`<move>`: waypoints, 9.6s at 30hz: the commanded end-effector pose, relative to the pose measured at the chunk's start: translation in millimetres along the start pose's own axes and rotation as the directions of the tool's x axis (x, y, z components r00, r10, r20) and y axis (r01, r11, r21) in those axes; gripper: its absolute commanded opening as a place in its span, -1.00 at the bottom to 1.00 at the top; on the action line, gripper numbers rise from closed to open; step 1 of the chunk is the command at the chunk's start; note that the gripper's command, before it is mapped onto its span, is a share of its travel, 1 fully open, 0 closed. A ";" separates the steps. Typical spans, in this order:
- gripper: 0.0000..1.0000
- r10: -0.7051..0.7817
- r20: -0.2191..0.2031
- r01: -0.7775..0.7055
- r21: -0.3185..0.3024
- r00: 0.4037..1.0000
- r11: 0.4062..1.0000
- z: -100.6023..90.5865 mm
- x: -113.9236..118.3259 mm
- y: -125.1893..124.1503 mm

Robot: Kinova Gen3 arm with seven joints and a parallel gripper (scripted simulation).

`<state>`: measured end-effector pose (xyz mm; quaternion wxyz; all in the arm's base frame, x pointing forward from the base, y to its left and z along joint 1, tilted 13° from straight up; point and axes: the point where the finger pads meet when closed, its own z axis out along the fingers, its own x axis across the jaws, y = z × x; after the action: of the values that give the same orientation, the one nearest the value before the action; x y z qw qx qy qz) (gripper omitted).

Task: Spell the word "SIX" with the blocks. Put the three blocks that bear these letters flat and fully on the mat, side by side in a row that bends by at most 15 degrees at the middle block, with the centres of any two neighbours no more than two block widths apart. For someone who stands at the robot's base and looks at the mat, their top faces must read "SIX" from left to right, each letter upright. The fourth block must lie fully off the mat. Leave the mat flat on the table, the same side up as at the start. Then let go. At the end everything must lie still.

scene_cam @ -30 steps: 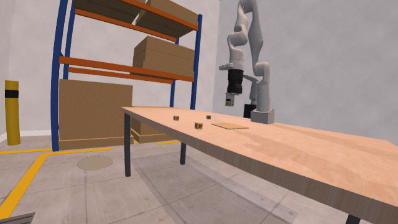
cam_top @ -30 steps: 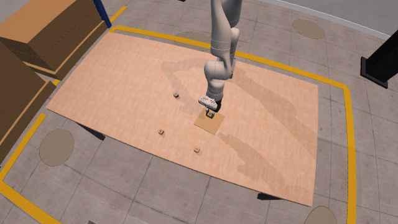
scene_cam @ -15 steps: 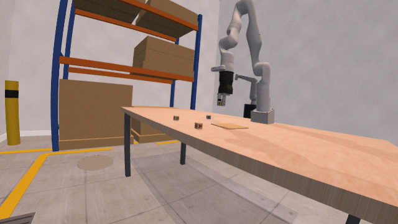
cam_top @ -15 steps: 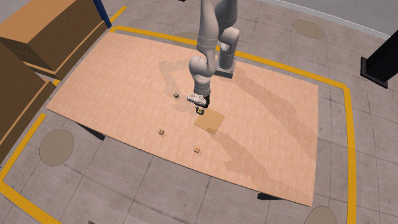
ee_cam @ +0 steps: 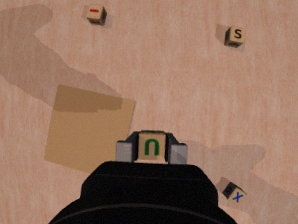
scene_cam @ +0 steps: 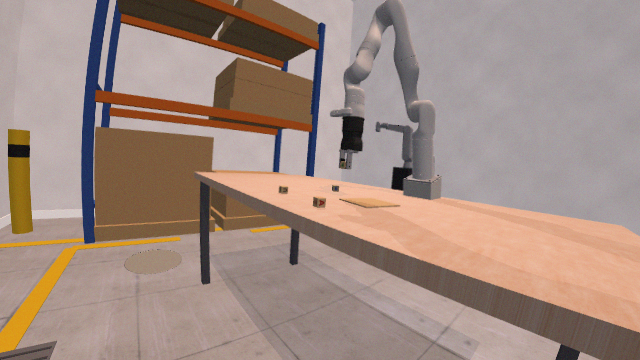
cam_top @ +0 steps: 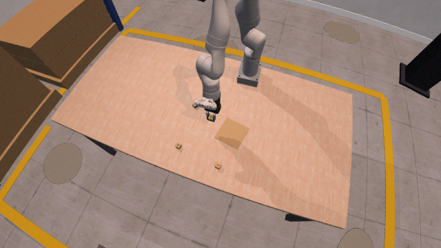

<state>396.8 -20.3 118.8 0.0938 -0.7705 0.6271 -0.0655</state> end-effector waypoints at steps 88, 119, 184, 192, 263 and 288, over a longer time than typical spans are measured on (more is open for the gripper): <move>-0.01 0.007 -0.003 -0.007 0.002 1.000 1.000 95.6 11.2 2.4; -0.01 0.007 -0.003 -0.007 0.002 1.000 1.000 99.6 11.2 2.4; 0.58 0.007 -0.003 -0.007 0.002 1.000 1.000 94.4 11.2 2.4; 0.58 0.007 -0.003 -0.007 0.002 1.000 1.000 61.1 11.1 2.5; 1.00 -0.544 0.015 0.544 0.001 0.839 0.839 17.2 33.5 -74.6; 1.00 -0.969 0.002 0.969 0.002 0.245 0.245 17.1 108.3 -151.5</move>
<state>562.7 -88.0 136.6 0.0352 -0.9933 0.0256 -0.1074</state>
